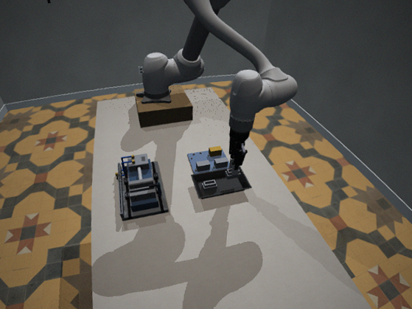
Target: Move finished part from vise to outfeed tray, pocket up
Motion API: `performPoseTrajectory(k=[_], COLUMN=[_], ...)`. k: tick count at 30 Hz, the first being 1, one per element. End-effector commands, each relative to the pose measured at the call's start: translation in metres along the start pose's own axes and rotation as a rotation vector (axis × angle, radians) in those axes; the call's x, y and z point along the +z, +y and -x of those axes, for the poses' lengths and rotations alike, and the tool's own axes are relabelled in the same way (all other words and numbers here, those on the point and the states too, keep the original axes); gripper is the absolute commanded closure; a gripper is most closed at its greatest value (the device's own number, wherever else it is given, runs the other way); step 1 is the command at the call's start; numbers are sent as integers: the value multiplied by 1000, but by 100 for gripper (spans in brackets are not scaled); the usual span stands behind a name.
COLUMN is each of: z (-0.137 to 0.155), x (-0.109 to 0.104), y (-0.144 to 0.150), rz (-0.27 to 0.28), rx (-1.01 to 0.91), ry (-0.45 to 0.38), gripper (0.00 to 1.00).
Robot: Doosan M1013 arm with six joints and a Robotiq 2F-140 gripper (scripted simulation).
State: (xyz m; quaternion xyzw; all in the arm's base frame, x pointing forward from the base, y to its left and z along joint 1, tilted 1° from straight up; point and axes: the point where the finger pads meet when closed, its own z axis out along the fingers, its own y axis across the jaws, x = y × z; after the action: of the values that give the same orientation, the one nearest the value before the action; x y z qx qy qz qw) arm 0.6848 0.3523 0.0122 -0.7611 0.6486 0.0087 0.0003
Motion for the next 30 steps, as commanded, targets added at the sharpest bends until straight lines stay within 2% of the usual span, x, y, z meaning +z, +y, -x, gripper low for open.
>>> performPoseTrajectory(k=[1,17,30], z=[0,0,0], x=[2,26,35], y=[0,0,0], rz=[0,0,0], rx=[0,0,0], ry=[0,0,0], gripper=[100,100,100])
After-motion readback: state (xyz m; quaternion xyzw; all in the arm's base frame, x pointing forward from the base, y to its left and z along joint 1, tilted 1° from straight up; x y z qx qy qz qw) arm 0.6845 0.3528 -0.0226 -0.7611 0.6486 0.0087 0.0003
